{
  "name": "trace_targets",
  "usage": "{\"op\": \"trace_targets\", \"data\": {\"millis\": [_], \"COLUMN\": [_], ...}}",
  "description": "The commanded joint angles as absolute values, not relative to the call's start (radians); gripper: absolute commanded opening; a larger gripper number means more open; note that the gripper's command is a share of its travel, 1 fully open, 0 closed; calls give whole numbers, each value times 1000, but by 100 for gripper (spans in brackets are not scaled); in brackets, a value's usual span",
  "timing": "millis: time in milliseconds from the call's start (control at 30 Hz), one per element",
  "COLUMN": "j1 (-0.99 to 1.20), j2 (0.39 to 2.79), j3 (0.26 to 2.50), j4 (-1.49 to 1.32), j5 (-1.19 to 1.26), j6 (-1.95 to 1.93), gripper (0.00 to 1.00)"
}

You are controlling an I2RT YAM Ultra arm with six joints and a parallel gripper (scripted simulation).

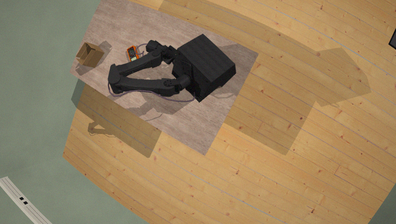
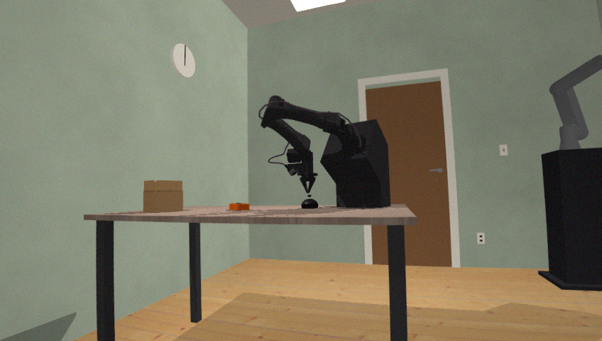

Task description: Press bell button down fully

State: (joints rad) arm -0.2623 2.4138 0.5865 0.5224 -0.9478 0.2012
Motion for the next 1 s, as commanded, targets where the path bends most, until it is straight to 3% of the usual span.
{"op": "trace_targets", "data": {"millis": [0, 967], "j1": [-274, -276], "j2": [2437, 2444], "j3": [549, 535], "j4": [544, 581], "j5": [-935, -936], "j6": [209, 206], "gripper": [0, 0]}}
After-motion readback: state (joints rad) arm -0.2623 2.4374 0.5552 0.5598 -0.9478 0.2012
